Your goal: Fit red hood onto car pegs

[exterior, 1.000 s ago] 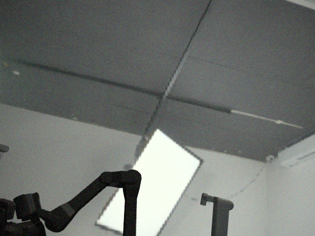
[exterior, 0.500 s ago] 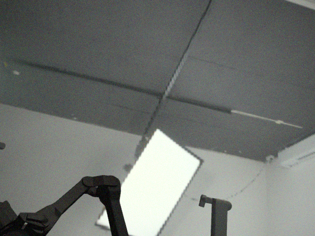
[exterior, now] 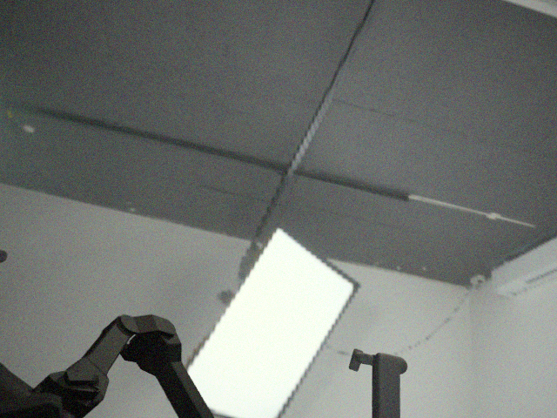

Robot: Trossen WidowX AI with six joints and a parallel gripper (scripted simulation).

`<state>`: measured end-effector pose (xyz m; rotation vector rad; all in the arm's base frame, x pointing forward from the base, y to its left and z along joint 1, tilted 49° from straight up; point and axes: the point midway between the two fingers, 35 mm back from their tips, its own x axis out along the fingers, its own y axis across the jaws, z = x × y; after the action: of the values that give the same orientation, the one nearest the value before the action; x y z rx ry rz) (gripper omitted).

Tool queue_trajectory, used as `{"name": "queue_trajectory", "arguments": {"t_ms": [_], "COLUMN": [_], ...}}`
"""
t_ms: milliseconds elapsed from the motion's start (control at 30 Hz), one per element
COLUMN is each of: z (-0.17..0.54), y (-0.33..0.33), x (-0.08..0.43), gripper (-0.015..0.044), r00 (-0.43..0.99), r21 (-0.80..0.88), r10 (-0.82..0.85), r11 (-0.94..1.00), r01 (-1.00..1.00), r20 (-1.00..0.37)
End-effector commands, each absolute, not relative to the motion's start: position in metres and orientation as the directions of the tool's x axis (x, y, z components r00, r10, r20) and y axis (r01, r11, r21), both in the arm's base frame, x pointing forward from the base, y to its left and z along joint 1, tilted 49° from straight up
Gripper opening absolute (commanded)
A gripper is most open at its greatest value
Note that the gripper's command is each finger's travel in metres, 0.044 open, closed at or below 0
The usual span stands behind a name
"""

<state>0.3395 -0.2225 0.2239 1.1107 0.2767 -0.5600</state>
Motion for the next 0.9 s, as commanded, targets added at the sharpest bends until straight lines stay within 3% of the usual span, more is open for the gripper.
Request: {"name": "queue_trajectory", "arguments": {"t_ms": [0,267,467,700,867], "z": [0.17,0.07,0.006,-0.049,-0.071], "y": [-0.19,-0.109,-0.042,0.02,0.051], "x": [0.368,0.384,0.367,0.323,0.291], "gripper": [0.044,0.044,0.044,0.044,0.044], "r00": [0.733,0.421,0.135,-0.136,-0.153], "r21": [0.656,0.315,-0.016,-0.457,-0.711], "r10": [-0.208,-0.13,-0.177,-0.442,-0.702], "r11": [0.336,0.482,0.659,0.792,0.703], "r01": [0.675,0.818,0.752,0.404,0.015], "r20": [-0.647,-0.898,-0.975,-0.887,-0.696]}}
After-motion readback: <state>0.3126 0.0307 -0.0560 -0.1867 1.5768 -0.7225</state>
